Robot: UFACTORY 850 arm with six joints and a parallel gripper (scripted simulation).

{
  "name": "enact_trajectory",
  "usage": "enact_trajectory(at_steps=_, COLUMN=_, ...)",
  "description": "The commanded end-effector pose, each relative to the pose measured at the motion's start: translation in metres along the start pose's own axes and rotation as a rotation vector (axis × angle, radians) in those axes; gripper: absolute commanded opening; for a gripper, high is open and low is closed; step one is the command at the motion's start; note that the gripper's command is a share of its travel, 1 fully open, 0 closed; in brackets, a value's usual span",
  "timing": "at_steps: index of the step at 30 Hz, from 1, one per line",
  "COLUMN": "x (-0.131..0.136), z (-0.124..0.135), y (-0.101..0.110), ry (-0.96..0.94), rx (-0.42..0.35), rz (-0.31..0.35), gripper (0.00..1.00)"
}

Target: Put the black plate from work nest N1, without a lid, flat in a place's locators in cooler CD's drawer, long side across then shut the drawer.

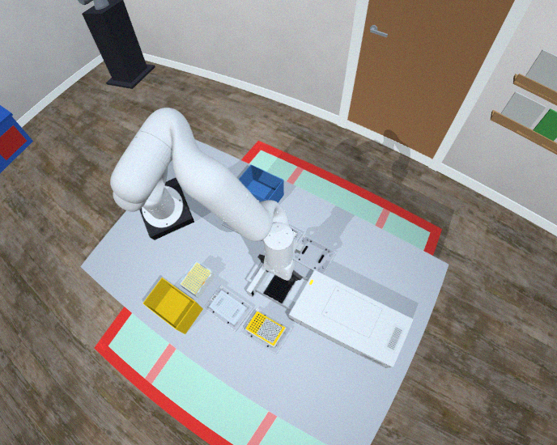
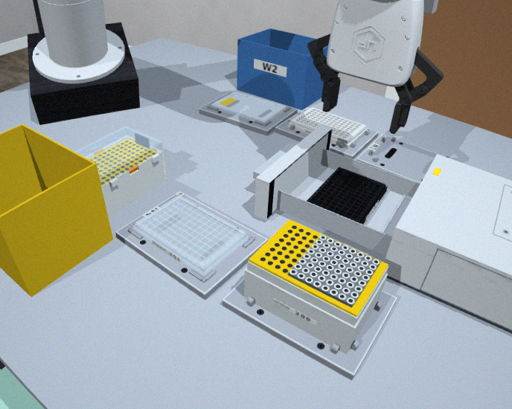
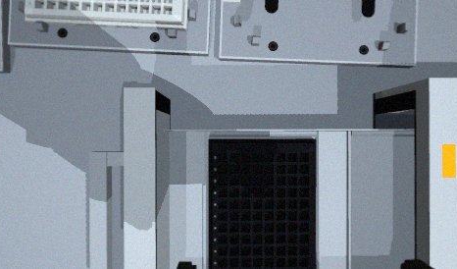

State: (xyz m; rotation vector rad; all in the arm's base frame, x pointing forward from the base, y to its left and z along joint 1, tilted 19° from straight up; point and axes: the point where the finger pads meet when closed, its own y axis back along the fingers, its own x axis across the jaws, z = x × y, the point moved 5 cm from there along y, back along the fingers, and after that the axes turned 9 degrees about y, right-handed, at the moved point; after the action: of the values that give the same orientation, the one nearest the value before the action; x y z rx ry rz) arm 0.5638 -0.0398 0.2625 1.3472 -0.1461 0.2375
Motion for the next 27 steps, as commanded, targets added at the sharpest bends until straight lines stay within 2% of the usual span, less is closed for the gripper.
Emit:
enact_trajectory(at_steps=1, x=0.001, z=0.000, y=0.003, ry=0.000, rx=0.000, rz=0.001, gripper=1.00)
enact_trajectory(at_steps=6, x=0.001, z=0.000, y=0.003, ry=0.000, rx=0.000, rz=0.001, gripper=1.00)
enact_trajectory(at_steps=7, x=-0.004, z=-0.001, y=0.003, ry=0.000, rx=0.000, rz=0.001, gripper=0.00)
enact_trajectory(at_steps=21, x=-0.073, z=-0.011, y=-0.007, ry=0.000, rx=0.000, rz=0.001, gripper=0.00)
enact_trajectory(at_steps=23, x=-0.073, z=-0.011, y=-0.007, ry=0.000, rx=0.000, rz=0.001, gripper=0.00)
enact_trajectory(at_steps=27, x=-0.092, z=-0.015, y=-0.010, ry=0.000, rx=0.000, rz=0.001, gripper=0.00)
